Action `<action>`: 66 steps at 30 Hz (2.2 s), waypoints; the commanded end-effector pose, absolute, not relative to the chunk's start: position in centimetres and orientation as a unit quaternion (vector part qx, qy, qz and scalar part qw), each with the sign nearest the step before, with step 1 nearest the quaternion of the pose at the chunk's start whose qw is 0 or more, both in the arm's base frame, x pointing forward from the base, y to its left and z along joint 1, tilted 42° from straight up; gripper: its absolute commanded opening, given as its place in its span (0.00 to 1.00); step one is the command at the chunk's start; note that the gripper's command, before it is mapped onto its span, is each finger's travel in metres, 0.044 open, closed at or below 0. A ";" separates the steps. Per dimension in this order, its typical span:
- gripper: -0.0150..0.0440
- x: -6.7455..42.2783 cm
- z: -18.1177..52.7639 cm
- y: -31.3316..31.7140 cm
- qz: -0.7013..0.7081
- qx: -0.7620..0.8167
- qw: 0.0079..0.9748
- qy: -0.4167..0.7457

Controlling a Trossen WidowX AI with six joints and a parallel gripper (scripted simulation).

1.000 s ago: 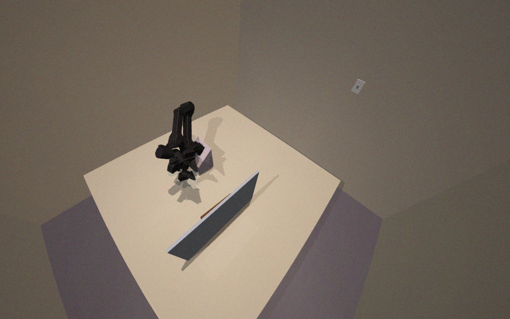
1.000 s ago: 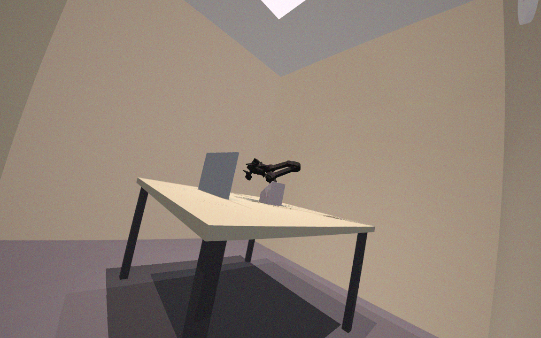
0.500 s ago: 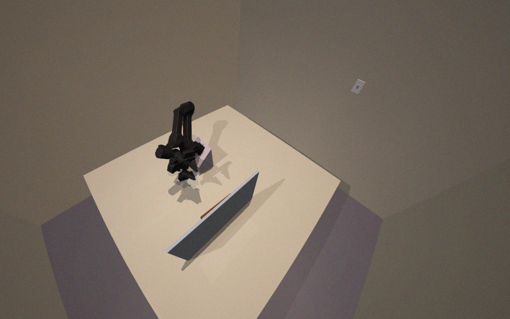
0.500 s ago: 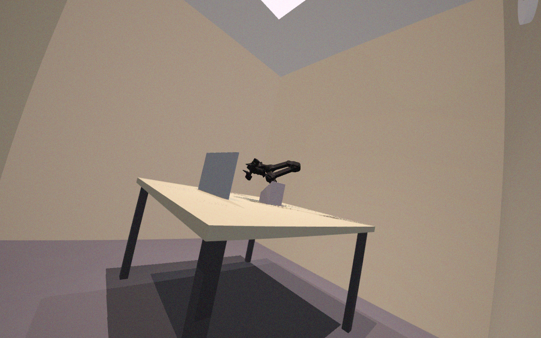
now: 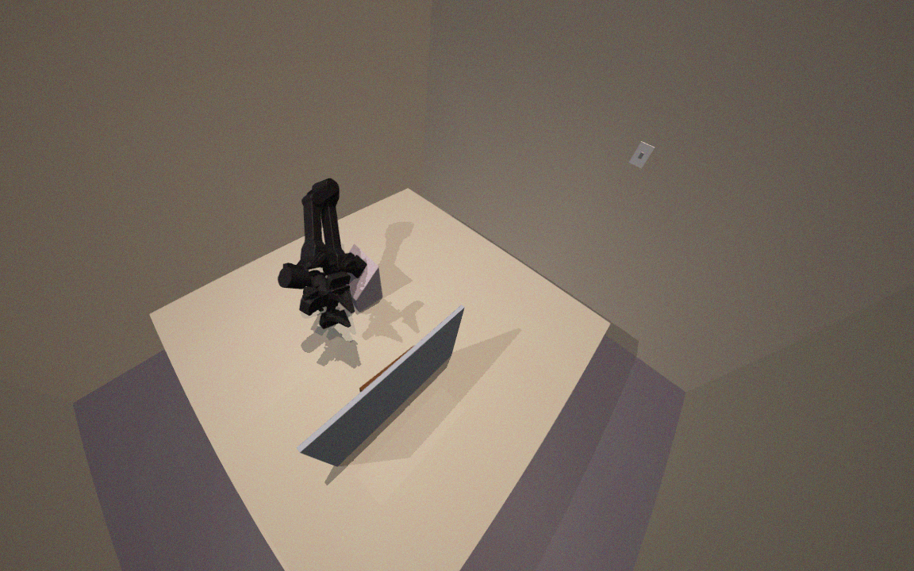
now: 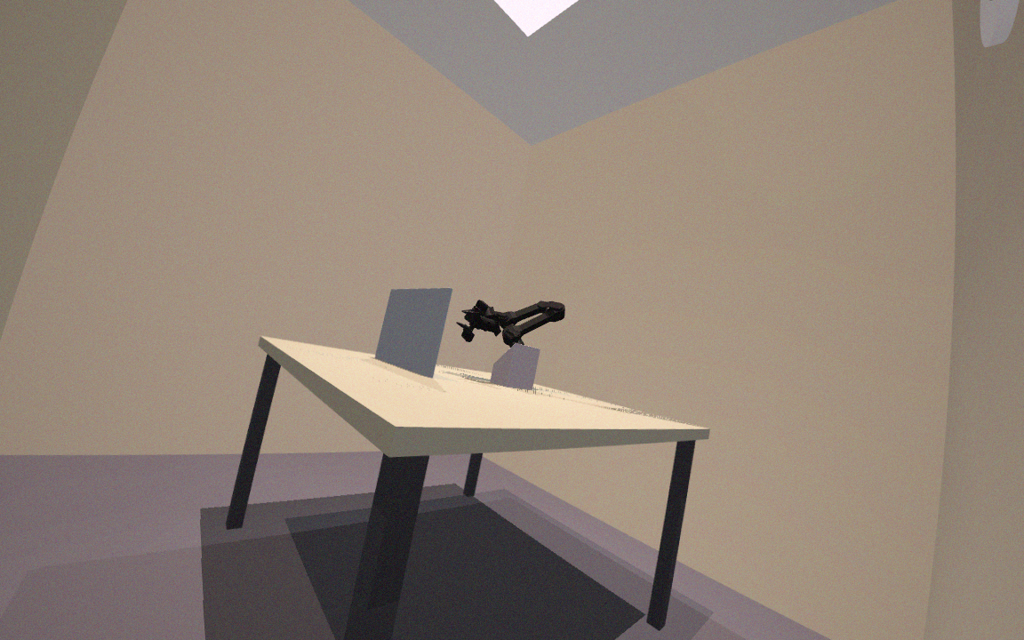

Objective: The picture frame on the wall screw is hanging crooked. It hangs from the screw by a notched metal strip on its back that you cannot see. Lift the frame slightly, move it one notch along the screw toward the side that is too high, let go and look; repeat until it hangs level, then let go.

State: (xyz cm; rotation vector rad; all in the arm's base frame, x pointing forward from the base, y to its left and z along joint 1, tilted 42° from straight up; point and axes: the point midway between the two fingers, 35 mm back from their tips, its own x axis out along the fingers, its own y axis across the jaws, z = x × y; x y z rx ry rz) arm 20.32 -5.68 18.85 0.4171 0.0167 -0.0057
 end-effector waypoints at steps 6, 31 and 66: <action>0.69 23.6 18.3 -7.4 -0.004 0.271 0.963 0.012; 0.69 30.6 17.7 -8.3 0.001 0.339 0.941 0.006; 0.69 36.4 17.2 -8.0 0.002 0.339 0.941 0.005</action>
